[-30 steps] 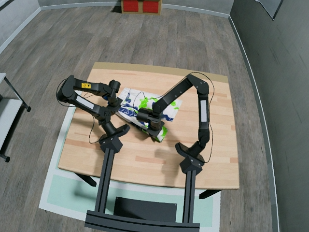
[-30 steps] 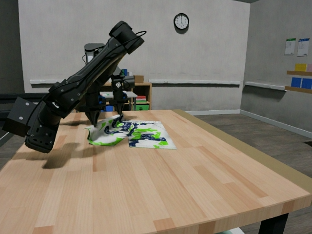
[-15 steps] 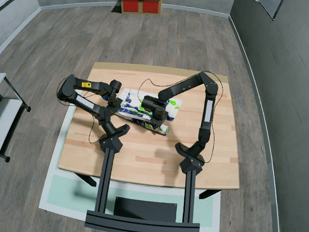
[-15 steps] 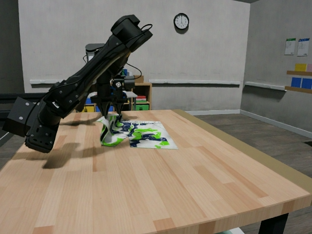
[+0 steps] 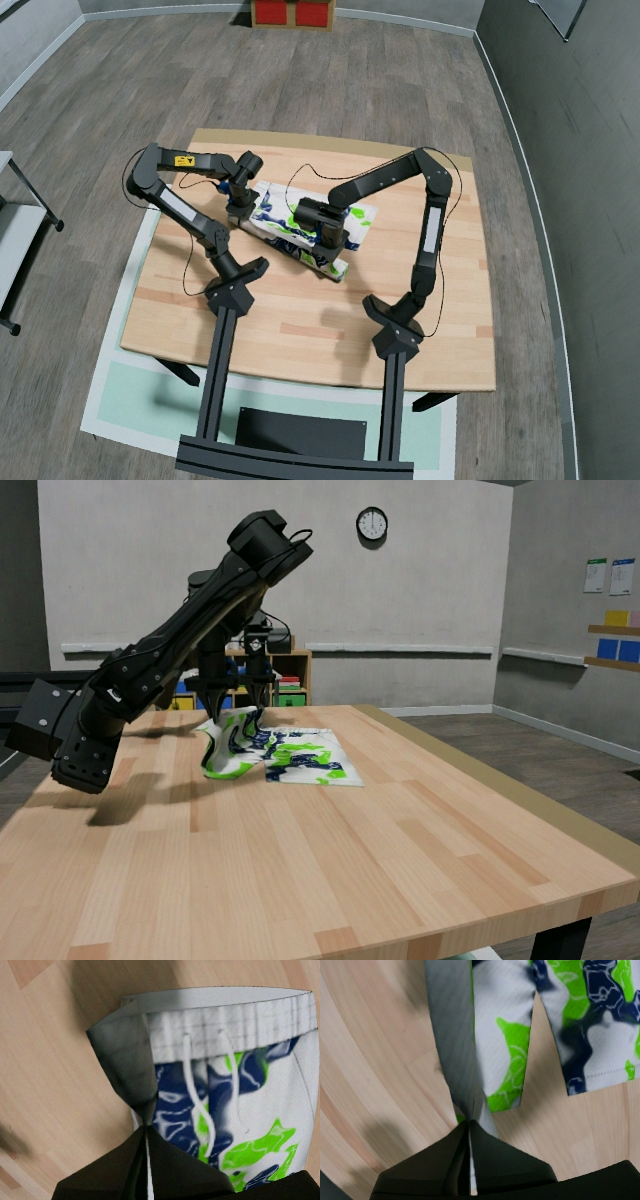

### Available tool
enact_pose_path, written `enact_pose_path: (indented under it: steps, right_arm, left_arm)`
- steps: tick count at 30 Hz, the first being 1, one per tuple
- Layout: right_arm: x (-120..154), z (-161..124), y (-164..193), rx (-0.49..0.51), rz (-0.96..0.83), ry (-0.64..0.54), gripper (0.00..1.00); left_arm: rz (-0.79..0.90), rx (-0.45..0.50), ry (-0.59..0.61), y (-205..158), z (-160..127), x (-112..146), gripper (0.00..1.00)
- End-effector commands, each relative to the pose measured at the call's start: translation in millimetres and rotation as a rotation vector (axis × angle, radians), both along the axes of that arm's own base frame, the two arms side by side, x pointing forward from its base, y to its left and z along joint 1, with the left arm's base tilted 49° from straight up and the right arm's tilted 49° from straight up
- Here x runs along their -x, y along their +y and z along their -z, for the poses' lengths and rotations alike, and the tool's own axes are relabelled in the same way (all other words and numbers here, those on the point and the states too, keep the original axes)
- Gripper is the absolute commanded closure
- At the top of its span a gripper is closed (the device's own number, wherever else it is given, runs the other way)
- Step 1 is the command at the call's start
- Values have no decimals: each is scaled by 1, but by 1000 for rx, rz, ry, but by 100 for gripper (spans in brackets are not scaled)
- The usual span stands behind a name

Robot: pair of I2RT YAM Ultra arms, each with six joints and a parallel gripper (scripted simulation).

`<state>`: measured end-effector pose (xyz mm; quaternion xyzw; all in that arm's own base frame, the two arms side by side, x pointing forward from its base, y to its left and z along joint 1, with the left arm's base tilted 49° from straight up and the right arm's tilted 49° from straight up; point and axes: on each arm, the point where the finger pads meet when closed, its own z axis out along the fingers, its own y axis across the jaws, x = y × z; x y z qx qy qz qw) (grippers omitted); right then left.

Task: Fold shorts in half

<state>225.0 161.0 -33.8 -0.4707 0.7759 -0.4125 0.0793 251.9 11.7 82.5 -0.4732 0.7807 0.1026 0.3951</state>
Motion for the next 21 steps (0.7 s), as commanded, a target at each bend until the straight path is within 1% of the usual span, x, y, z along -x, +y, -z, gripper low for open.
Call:
enact_pose_path:
  steps: [1, 7, 8, 10, 11, 12, 13, 14, 15, 18, 20, 21]
  right_arm:
    - [1, -26, 15, 16, -83, 4, 100]
    - [-5, -56, 23, 4, -126, 3, 100]
    - [-6, -54, 26, -29, -105, -18, 100]
    - [-6, -54, 26, -29, -105, -18, 100]
    - [-7, -63, 24, 4, -138, 9, 100]
    - [-7, -68, 25, 7, -148, 10, 100]
    - [-5, -62, 26, -27, -118, 1, 100]
    - [-6, -60, 26, -30, -120, -3, 100]
    - [-2, -56, 17, -5, -122, 10, 100]
    - [-5, -60, 23, -25, -122, -3, 100]
    - [-2, -57, 16, -5, -123, 6, 100]
    - [-4, -59, 20, -16, -123, 0, 100]
  left_arm:
    - [-18, -28, -28, 1, -12, -2, 100]
    - [-18, -21, -40, 0, -15, -3, 100]
    - [-18, -21, -40, 0, -15, -3, 100]
    - [-18, -21, -40, 0, -15, -3, 100]
    - [-19, -21, -40, 0, -15, -3, 100]
    - [-47, -38, -16, -1, -16, 1, 100]
    - [-51, -38, -18, -3, -18, 0, 100]
    - [-54, -38, -21, -5, -21, -2, 100]
    - [-58, -37, -25, -8, -24, -4, 100]
    - [-68, -38, -29, -15, -32, -8, 100]
    - [-74, -40, -29, -20, -36, -10, 100]
    - [-77, -41, -29, -22, -39, -11, 100]
